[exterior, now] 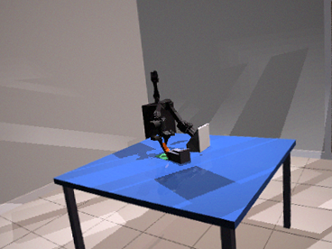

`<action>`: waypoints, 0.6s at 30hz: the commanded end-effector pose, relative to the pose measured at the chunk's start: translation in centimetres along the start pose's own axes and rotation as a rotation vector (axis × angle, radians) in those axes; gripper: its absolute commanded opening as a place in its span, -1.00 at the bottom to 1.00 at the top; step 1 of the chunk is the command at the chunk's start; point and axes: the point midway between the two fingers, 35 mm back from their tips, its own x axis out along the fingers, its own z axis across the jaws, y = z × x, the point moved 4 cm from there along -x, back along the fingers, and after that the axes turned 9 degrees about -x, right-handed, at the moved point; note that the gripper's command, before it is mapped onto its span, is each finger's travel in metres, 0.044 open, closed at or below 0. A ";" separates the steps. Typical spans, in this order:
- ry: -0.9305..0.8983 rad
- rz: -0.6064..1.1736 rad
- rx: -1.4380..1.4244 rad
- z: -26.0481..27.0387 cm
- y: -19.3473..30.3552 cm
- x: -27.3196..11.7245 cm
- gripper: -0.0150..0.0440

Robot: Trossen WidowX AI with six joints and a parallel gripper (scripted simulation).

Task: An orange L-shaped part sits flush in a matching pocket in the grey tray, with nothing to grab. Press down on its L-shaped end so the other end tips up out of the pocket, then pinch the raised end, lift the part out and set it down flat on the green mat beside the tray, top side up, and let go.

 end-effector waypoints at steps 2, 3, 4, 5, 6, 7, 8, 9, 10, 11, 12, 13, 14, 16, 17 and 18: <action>-0.001 0.002 -0.005 0.1 0.0 0.1 -0.49; -0.001 0.002 -0.005 0.1 0.0 0.1 -0.49; -0.001 0.000 -0.001 0.0 0.0 0.0 -0.49; -0.001 0.000 -0.001 0.0 0.0 0.0 -0.40; -0.001 0.000 -0.001 0.0 0.0 0.0 -0.31; -0.001 0.000 -0.001 0.0 0.0 0.0 -0.22; -0.001 0.000 -0.001 0.0 0.0 0.0 -0.14; -0.001 0.000 -0.001 0.0 0.0 0.0 -0.05; -0.001 0.000 -0.001 0.0 0.0 0.0 0.04; -0.001 0.000 -0.001 0.0 0.0 0.0 0.13; -0.001 0.000 -0.001 0.0 0.0 0.0 0.22; -0.001 0.000 -0.001 0.0 0.0 0.0 0.31; -0.001 -0.001 -0.001 0.0 0.0 -0.1 0.40; -0.001 -0.008 -0.002 -0.1 -0.2 -1.0 0.58; -0.002 -0.012 -0.002 -0.2 -0.3 -1.7 0.67; -0.002 -0.015 -0.003 -0.3 -0.3 -2.5 0.75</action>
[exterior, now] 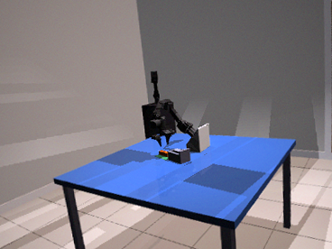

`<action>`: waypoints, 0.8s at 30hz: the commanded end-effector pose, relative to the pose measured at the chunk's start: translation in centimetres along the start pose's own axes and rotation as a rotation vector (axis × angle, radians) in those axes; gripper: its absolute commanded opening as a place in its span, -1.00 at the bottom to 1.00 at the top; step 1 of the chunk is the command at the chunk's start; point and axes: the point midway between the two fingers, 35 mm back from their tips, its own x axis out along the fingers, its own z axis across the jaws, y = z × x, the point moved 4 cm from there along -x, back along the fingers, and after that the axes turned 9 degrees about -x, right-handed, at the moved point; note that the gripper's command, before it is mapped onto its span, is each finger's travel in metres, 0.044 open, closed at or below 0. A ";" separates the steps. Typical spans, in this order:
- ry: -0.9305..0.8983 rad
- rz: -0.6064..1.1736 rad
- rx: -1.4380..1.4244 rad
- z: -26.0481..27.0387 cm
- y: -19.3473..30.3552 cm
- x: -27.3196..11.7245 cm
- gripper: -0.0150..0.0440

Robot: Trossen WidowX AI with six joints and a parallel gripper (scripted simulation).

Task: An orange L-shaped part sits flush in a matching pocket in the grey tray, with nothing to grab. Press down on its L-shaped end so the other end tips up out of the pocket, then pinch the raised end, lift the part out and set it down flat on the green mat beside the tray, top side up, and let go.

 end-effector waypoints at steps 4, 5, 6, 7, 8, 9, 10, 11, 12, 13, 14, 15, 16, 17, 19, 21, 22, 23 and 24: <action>0.010 -0.009 0.001 -0.3 -0.2 -6.3 0.86; 0.011 -0.004 0.001 -0.2 -0.1 -7.3 0.86; 0.012 0.000 0.001 -0.1 0.0 -7.9 0.86; 0.012 0.002 0.001 0.0 0.0 -8.2 0.86; 0.012 0.002 0.001 0.0 0.0 -8.2 0.86; 0.012 0.002 0.001 0.0 0.0 -8.2 0.86; 0.012 0.002 0.001 0.0 0.0 -8.2 0.86; 0.012 0.002 0.001 0.0 0.0 -8.2 0.86; 0.012 0.002 0.001 0.0 0.0 -8.2 0.86; 0.017 0.000 -0.005 -0.1 -0.1 -7.7 0.86; 0.017 0.000 -0.005 -0.1 -0.1 -7.7 0.86; 0.017 0.000 -0.005 -0.1 -0.1 -7.7 0.86; 0.017 0.000 -0.005 -0.1 -0.1 -7.7 0.86; 0.017 0.000 -0.005 -0.1 -0.1 -7.7 0.86; 0.017 0.000 -0.005 -0.1 -0.1 -7.7 0.86; 0.017 0.000 -0.005 -0.1 -0.1 -7.7 0.86; 0.017 0.000 -0.005 -0.1 -0.1 -7.7 0.86; 0.017 0.000 -0.005 -0.1 -0.1 -7.7 0.86; 0.017 0.000 -0.005 -0.1 -0.1 -7.7 0.86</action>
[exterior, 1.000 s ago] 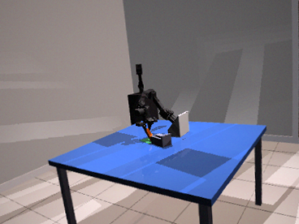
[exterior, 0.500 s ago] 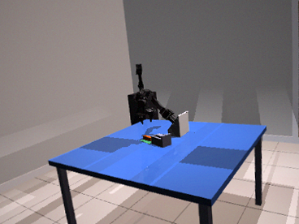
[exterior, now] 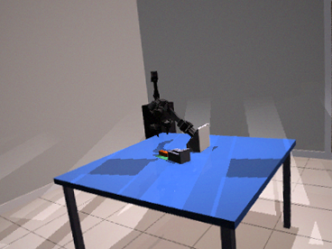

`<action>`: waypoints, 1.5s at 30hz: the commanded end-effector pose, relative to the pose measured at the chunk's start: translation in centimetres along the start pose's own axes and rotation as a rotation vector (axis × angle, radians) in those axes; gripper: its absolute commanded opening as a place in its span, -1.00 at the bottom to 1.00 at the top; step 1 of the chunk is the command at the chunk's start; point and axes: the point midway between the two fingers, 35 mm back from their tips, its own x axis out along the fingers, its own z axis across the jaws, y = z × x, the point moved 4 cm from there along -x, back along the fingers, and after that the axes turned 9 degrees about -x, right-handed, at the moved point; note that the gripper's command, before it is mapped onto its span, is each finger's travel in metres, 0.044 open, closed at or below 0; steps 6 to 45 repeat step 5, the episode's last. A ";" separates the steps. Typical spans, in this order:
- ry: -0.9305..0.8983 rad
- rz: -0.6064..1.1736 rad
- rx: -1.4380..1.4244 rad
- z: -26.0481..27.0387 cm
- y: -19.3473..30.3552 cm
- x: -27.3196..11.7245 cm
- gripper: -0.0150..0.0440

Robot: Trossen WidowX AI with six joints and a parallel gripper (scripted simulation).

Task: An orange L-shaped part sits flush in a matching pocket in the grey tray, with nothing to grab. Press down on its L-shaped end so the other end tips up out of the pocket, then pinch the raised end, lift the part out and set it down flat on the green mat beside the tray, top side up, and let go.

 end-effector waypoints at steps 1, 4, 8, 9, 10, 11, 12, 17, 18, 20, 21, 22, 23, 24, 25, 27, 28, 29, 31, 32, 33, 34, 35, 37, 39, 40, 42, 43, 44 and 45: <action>0.001 0.000 -0.005 0.0 0.0 0.0 0.86; 0.001 0.000 -0.005 0.0 0.0 0.0 0.86; 0.001 0.000 -0.005 0.0 0.0 0.0 0.86; 0.001 0.000 -0.005 0.0 0.0 0.0 0.86; 0.001 0.000 -0.005 0.0 0.0 0.0 0.86; 0.001 0.000 -0.005 0.0 0.0 0.0 0.86; 0.001 0.000 -0.005 0.0 0.0 0.0 0.86; 0.001 0.000 -0.005 0.0 0.0 0.0 0.86; 0.001 0.000 -0.005 0.0 0.0 0.0 0.86; 0.001 0.000 -0.005 0.0 0.0 0.0 0.86; 0.001 0.000 -0.005 0.0 0.0 0.0 0.86; 0.001 0.000 -0.005 0.0 0.0 0.0 0.86; 0.001 0.000 -0.005 0.0 0.0 0.0 0.86; 0.001 0.000 -0.005 0.0 0.0 0.0 0.86; 0.001 0.000 -0.005 0.0 0.0 0.0 0.86; 0.001 0.000 -0.005 0.0 0.0 0.0 0.86; 0.001 0.000 -0.005 0.0 0.0 0.0 0.86; 0.001 0.000 -0.005 0.0 0.0 0.0 0.86; 0.001 0.000 -0.005 0.0 0.0 0.0 0.86; 0.001 0.000 -0.005 0.0 0.0 0.0 0.86; 0.001 0.000 -0.005 0.0 0.0 0.0 0.86; 0.001 0.000 -0.005 0.0 0.0 0.0 0.86; 0.001 0.000 -0.005 0.0 0.0 0.0 0.86; 0.001 0.000 -0.005 0.0 0.0 0.0 0.86; 0.001 0.000 -0.005 0.0 0.0 0.0 0.86; 0.001 0.000 -0.005 0.0 0.0 0.0 0.86; 0.001 0.000 -0.005 0.0 0.0 0.0 0.86; 0.001 0.000 -0.005 0.0 0.0 0.0 0.86; 0.001 0.000 -0.005 0.0 0.0 0.0 0.86; 0.001 0.000 -0.005 0.0 0.0 0.0 0.86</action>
